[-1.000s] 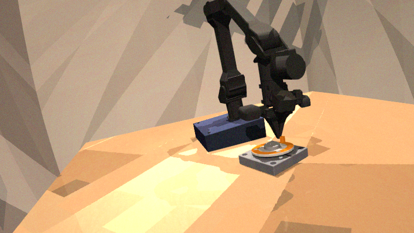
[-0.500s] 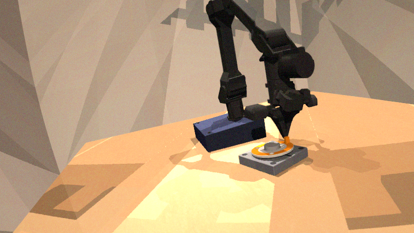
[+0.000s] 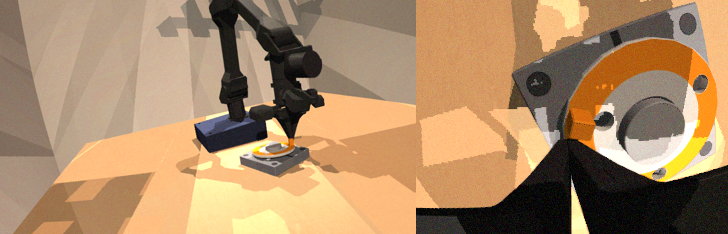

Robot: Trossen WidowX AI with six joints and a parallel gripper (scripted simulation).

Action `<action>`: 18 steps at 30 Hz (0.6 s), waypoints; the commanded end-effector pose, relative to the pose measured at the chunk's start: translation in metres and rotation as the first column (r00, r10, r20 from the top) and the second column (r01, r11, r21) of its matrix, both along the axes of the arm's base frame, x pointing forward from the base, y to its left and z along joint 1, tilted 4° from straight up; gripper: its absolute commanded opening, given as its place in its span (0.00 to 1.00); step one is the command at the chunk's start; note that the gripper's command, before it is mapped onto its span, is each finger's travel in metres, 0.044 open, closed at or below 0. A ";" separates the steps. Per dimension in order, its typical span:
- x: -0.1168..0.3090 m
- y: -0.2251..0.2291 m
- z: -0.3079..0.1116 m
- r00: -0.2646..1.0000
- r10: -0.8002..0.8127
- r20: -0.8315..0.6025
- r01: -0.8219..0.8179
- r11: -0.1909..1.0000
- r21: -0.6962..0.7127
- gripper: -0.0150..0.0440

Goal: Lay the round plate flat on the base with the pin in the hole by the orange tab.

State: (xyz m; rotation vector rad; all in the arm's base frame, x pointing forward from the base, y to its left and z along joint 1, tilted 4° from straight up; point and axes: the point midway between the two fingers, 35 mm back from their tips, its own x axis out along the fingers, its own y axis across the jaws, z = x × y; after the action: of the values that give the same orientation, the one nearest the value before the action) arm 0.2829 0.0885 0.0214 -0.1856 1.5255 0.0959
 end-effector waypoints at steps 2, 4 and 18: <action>0.007 0.001 0.000 1.000 -0.002 0.001 0.002 1.000 0.002 0.25; 0.010 0.001 0.001 1.000 -0.002 0.002 0.002 1.000 0.002 0.25; 0.029 -0.003 0.004 1.000 -0.002 0.003 0.002 1.000 0.002 0.25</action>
State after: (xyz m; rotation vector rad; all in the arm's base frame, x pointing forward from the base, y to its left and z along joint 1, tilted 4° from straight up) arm 0.3075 0.0868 0.0251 -0.1812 1.5210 0.0937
